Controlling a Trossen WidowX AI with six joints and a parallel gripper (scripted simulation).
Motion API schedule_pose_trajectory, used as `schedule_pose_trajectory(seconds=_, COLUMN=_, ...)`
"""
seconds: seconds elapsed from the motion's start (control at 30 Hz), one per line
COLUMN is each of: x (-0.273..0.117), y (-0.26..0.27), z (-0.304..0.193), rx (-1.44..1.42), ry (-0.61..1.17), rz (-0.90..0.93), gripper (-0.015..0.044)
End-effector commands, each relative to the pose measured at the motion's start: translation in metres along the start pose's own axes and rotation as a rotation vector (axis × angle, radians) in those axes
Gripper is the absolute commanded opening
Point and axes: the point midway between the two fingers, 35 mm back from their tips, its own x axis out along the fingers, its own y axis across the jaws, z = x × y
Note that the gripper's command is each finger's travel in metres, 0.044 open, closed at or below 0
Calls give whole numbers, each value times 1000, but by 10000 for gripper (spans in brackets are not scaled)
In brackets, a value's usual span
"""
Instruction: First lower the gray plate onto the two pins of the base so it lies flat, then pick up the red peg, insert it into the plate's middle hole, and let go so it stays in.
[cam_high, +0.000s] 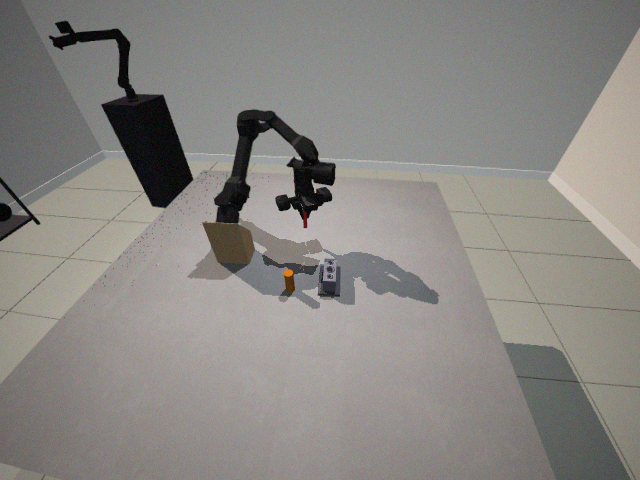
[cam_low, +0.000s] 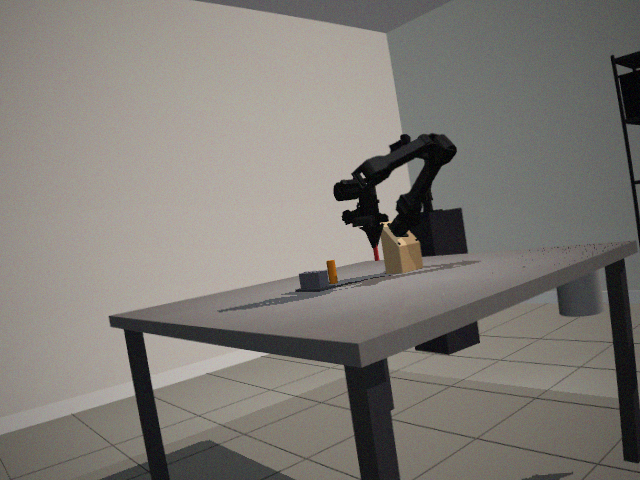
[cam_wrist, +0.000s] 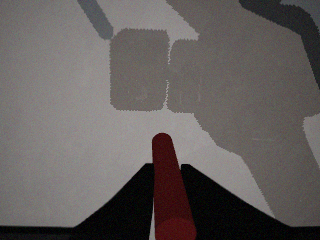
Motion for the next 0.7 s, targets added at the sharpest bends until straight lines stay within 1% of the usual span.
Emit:
schedule_pose_trajectory(seconds=0.0, x=0, y=0, z=0, rx=0, ry=0, rz=0, gripper=0)
schedule_pose_trajectory(seconds=0.67, x=-8, y=22, z=53, rx=-4, ry=-12, rz=-2, gripper=0)
